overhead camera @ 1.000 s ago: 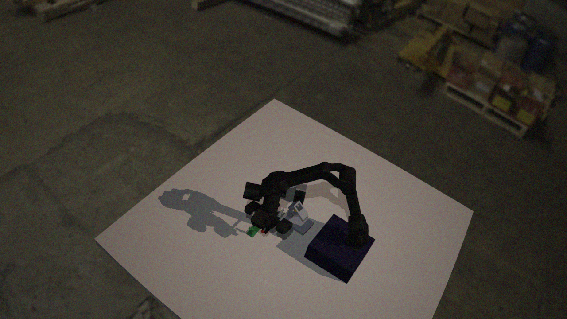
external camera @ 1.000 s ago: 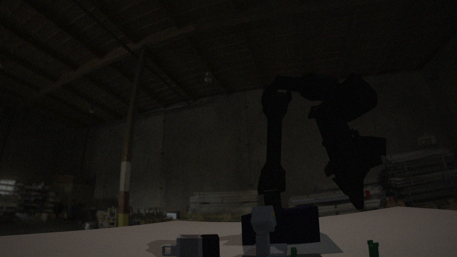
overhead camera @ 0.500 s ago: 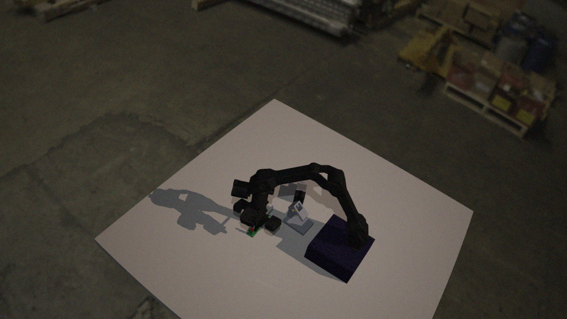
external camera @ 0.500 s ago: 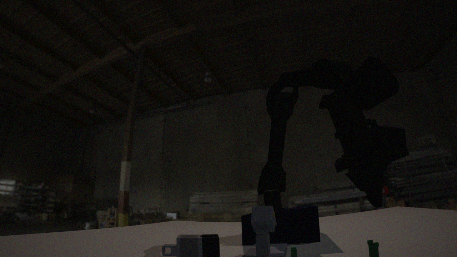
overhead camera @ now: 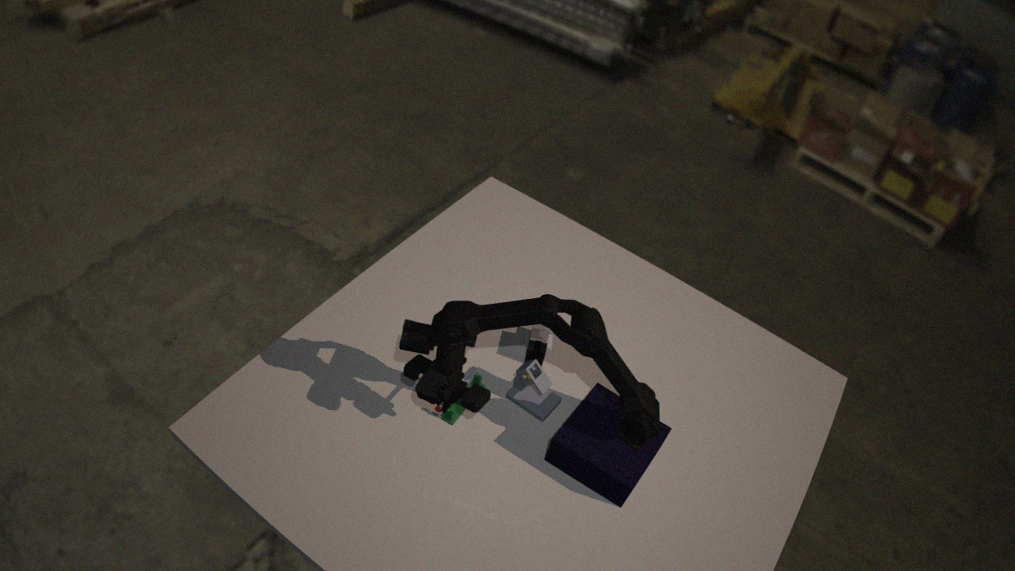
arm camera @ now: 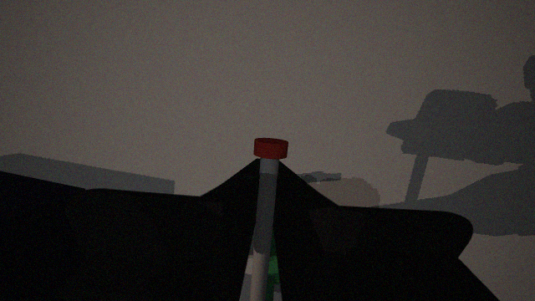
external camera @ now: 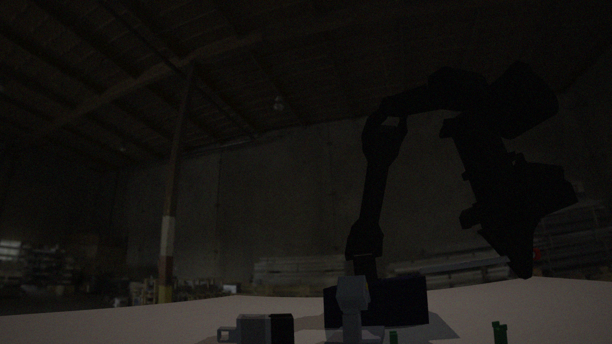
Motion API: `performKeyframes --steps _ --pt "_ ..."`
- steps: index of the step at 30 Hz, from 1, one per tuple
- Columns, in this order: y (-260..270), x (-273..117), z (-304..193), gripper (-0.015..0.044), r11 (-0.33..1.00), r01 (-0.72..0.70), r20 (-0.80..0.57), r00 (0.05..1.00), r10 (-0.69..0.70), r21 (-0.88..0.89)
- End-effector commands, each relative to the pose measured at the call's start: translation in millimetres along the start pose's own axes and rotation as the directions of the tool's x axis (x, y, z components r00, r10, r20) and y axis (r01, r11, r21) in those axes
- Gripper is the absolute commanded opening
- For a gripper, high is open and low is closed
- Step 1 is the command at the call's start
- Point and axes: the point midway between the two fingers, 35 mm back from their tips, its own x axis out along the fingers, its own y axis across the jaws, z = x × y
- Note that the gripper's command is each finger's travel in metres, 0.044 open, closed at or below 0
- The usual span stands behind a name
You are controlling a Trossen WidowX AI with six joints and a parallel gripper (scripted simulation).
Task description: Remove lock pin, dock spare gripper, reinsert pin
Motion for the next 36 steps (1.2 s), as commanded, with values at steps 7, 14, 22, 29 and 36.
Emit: performKeyframes --steps 7,14,22,29,36 --pt "-3.8 12.8 -1.3 0.0000 1.000 -0.001 0.000 1.000 0.001 -0.007" --pt "-4.8 23.0 -3.4 0.0000 1.000 0.003 0.001 1.000 -0.003 -0.008" --pt "-6.0 34.8 -5.7 0.0000 1.000 0.004 0.002 1.000 -0.004 -0.008" --pt "-7.0 44.7 -7.6 0.0000 1.000 0.006 0.003 1.000 -0.006 -0.009" --pt "-8.0 54.6 -9.6 0.0000 1.000 0.008 0.004 1.000 -0.008 -0.010"
